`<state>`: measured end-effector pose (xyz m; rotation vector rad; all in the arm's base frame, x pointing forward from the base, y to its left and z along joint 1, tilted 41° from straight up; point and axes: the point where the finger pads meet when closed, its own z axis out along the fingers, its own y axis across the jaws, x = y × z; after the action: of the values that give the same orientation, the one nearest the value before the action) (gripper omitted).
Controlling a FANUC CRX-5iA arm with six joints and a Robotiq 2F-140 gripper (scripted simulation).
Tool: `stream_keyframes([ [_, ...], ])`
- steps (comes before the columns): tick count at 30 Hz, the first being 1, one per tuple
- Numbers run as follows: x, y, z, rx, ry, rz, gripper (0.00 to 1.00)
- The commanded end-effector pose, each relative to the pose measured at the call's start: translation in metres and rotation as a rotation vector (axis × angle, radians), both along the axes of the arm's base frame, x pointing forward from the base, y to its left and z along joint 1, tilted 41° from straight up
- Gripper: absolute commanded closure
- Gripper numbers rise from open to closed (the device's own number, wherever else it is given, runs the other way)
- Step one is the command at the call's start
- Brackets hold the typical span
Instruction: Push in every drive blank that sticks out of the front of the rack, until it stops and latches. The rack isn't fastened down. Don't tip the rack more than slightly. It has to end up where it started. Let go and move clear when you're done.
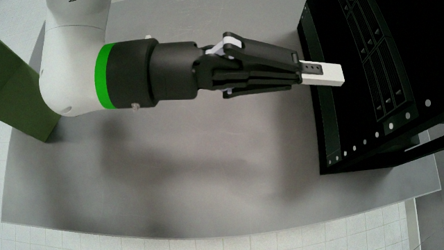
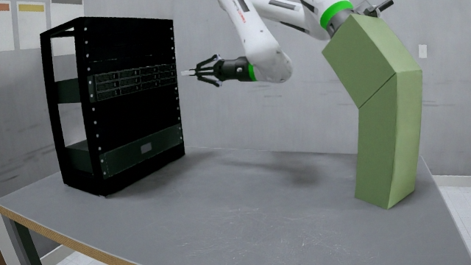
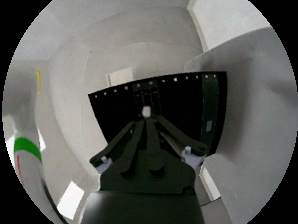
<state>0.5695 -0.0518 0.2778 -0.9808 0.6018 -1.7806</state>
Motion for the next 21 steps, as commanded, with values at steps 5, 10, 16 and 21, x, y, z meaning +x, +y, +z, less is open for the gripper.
stream_keyframes([
  [5, -0.010, 0.007, 0.013, 0.000, -0.001, 0.000, 0.90],
  [10, -0.016, 0.011, 0.021, 0.000, -0.001, 0.000, 0.90],
  [16, -0.005, 0.012, 0.029, 0.000, -0.001, 0.000, 0.90],
  [21, 0.016, 0.013, 0.042, 0.000, -0.001, 0.000, 0.90],
])
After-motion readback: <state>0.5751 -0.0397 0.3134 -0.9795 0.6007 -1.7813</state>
